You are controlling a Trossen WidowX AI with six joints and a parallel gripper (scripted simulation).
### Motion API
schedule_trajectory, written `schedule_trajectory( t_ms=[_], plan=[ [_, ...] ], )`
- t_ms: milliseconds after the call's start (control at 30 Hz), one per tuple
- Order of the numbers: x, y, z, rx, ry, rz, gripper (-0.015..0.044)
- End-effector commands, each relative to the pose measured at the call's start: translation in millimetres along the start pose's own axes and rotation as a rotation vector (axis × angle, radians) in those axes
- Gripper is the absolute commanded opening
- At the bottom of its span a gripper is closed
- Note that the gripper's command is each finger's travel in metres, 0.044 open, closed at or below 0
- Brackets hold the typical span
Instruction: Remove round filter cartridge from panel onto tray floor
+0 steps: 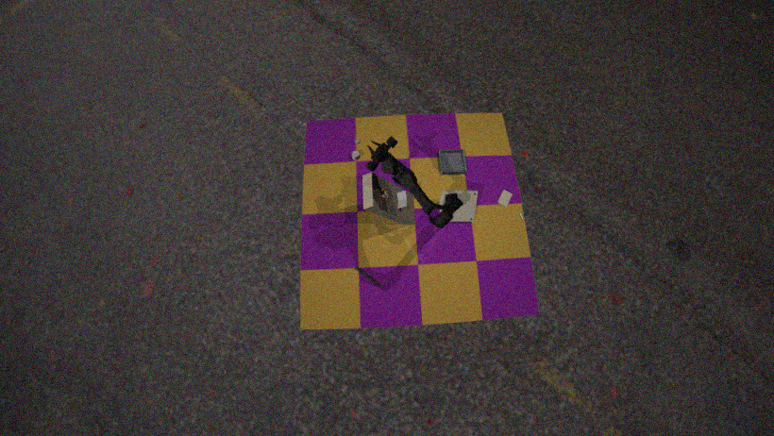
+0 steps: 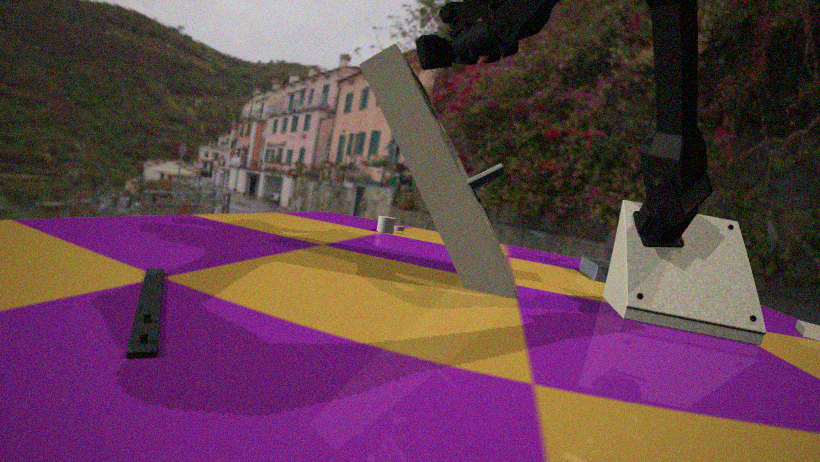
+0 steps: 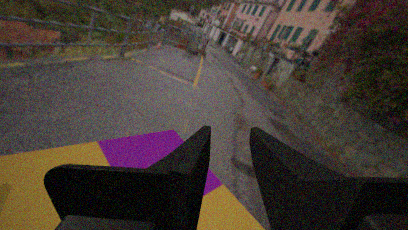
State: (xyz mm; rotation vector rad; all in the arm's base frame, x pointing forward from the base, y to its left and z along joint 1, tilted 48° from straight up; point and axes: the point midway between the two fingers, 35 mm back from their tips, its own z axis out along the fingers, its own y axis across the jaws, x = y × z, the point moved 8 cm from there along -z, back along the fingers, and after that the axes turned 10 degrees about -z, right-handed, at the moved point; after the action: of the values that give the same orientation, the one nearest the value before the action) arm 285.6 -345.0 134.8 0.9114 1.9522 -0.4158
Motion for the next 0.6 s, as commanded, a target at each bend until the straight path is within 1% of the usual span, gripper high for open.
schedule_trajectory(
  t_ms=[0,67,300,567],
  plan=[
    [28,1,-52,-0.339,0.020,-0.756,0.0117],
    [33,4,-62,-0.409,-0.005,-0.855,0.0117],
    [46,9,-86,-0.569,-0.146,-1.202,0.0117],
    [61,16,-117,-0.707,-0.398,-1.531,0.0117]
  ],
)
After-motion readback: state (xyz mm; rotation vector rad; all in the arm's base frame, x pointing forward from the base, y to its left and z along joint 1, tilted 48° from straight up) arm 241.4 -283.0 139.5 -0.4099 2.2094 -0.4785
